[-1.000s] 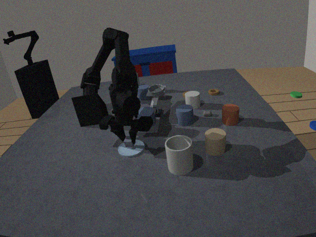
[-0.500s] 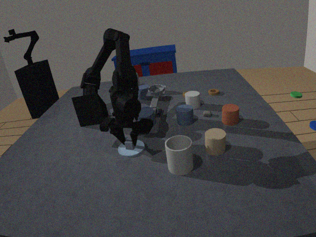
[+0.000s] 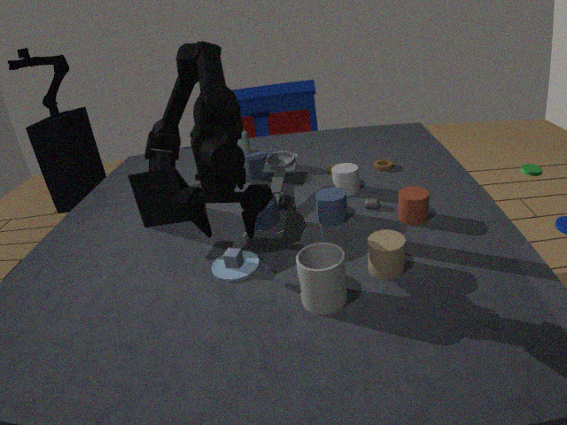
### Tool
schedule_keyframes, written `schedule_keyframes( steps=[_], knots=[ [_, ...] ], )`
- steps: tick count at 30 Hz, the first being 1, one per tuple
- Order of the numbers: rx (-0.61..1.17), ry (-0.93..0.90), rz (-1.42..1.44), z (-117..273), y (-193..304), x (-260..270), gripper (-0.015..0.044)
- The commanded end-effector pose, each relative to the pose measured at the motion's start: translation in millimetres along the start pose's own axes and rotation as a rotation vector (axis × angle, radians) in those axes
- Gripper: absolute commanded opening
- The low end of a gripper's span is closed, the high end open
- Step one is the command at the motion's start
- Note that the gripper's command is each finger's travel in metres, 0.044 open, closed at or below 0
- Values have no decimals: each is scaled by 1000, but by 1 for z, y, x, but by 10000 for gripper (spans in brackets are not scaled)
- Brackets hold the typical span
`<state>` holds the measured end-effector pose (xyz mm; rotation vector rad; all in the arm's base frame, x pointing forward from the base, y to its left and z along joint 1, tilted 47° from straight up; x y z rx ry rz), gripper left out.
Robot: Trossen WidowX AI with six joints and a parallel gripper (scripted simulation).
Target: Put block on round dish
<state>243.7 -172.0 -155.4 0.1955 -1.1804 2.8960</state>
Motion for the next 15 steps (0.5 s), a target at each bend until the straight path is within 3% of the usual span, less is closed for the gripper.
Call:
schedule_keyframes(
  steps=[1,5,15],
  knots=[
    [-6,-16,1,12,-1,2,440],
    [-3,-8,-3,46,-1,3,440],
    [-3,-8,-3,46,-1,3,440]
  ],
)
Point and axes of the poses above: the point midway between the two fingers, 35 mm back from their tips, its own z axis back along the fingers, its own x axis across the jaws, y = z × x, the point moved 6 cm from there along z, back along the fingers, and after that the axes turned 6 degrees about z, right-handed, at the moved point
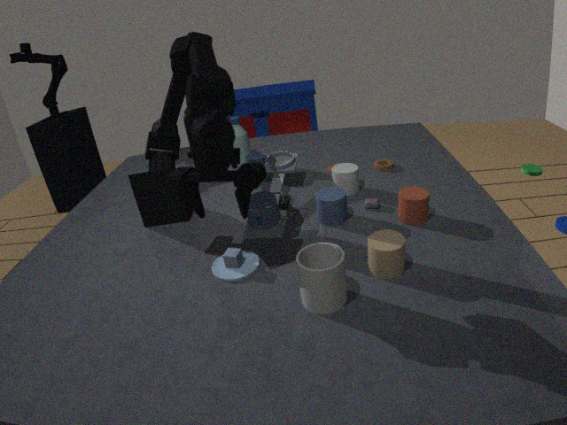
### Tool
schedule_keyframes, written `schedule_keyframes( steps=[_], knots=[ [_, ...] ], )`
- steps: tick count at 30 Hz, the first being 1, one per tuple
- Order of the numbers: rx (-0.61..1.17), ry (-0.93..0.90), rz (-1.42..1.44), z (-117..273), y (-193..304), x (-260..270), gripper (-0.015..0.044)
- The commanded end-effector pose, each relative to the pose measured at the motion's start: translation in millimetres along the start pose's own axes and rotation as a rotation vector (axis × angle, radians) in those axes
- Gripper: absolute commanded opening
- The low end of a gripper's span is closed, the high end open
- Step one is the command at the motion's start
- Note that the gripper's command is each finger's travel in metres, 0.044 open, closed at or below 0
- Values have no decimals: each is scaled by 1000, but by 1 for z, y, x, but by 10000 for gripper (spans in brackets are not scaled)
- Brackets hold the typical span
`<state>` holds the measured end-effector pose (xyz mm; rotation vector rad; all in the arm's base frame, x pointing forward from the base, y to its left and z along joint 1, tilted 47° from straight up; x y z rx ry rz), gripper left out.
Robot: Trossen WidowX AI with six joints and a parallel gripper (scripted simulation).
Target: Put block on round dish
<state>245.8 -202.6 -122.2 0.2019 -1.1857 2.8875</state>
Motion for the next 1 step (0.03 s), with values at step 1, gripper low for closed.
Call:
schedule_keyframes(
  steps=[1],
  knots=[
    [2,-6,3,1,0,0,440]
  ],
)
Point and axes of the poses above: the point midway between the two fingers, 35 mm back from their tips, its own z axis back along the fingers, its own x axis across the jaws, y = z × x, the point moved 6 cm from there along z, back along the fingers, and after that the axes turned 6 degrees about z, right-handed, at the moved point
